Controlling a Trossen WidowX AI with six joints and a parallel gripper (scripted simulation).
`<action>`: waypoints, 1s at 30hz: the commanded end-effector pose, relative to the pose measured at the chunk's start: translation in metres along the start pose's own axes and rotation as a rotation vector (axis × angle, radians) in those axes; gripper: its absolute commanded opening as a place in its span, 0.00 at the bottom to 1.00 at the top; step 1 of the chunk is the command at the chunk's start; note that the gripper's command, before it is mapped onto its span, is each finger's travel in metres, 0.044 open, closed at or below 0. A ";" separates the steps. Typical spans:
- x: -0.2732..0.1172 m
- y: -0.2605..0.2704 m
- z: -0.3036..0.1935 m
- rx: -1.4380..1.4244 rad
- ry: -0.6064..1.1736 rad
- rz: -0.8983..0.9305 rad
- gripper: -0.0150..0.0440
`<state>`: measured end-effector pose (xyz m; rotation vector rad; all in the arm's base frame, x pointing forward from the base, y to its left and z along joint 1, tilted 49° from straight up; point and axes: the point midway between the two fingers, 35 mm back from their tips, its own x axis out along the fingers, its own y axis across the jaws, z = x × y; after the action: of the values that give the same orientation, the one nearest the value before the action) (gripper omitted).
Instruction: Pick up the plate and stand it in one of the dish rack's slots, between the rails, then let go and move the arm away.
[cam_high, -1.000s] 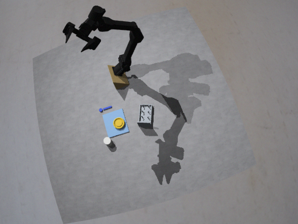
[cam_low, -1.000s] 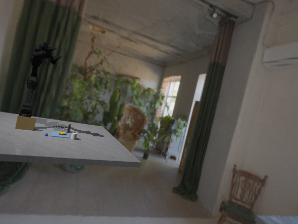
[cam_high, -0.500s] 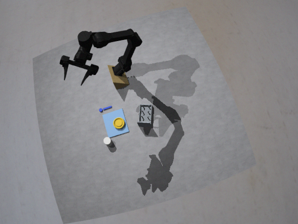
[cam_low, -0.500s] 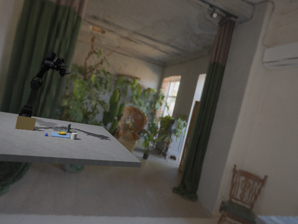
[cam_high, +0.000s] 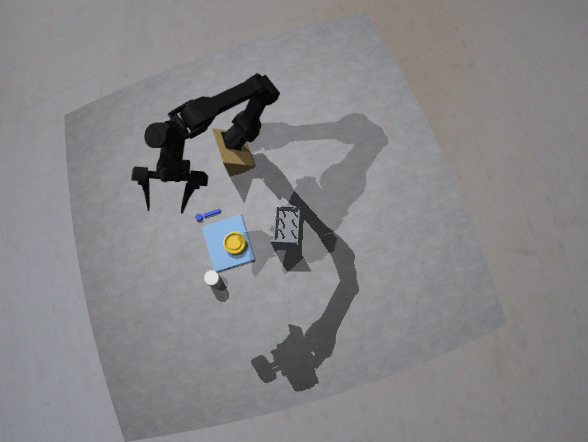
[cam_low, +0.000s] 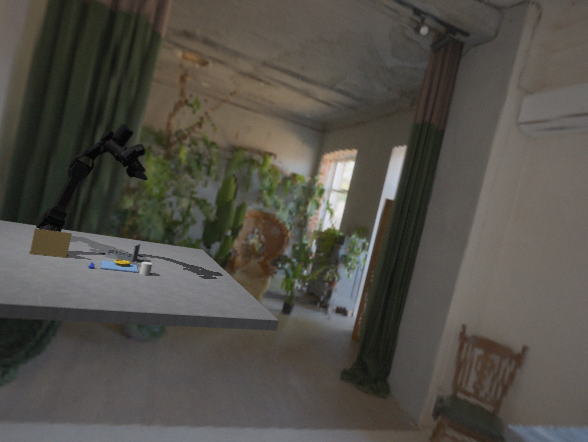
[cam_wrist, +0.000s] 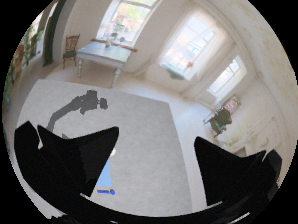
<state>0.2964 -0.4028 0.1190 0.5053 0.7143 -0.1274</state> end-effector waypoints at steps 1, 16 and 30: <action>0.026 0.022 -0.024 0.000 0.120 0.068 0.93; 0.074 0.112 -0.106 -0.024 0.544 0.331 0.93; 0.076 0.174 -0.156 -0.046 0.843 0.532 0.93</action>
<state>0.3134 -0.1768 0.0408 0.6852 1.3436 0.6058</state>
